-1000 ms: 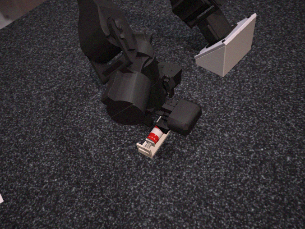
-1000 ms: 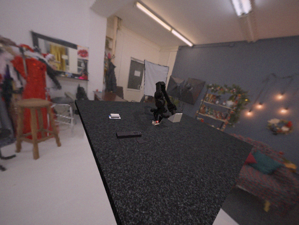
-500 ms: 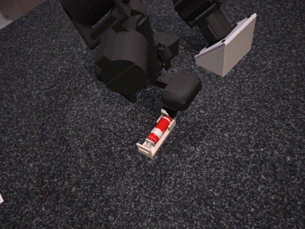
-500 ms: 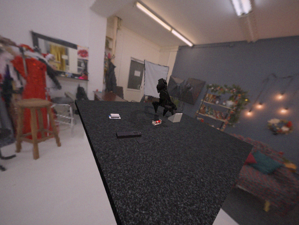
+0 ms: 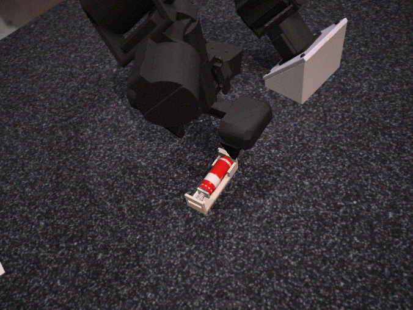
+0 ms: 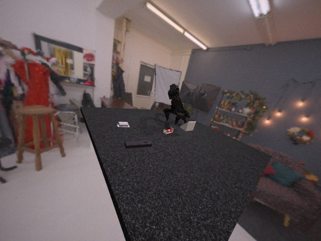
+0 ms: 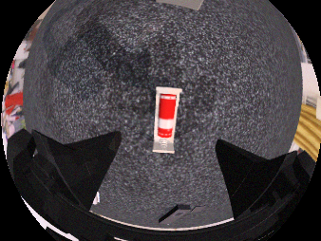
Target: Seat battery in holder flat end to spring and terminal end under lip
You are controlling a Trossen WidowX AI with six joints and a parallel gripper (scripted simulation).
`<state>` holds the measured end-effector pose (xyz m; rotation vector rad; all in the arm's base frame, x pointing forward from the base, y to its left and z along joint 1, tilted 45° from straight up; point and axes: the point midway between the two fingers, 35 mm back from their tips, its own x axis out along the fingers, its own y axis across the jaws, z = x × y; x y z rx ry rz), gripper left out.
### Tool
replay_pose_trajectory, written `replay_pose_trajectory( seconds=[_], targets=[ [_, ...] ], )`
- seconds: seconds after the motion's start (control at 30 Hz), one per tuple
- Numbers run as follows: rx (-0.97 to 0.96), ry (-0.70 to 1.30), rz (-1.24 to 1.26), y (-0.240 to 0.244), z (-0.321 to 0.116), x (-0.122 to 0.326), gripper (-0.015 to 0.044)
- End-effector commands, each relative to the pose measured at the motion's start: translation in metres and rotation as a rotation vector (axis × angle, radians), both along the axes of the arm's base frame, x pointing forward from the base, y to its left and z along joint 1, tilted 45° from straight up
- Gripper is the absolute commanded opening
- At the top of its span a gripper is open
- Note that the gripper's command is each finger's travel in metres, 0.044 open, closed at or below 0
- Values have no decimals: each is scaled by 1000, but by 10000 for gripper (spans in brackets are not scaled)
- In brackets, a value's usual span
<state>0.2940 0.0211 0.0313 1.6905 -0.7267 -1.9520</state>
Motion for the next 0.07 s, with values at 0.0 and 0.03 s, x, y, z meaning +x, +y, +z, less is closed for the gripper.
replay_pose_trajectory(
  seconds=[0.0, 0.03],
  targets=[
    [2, 0, -6, 0, 0, -1, 440],
    [2, 0, -6, 0, 0, -1, 440]
  ],
)
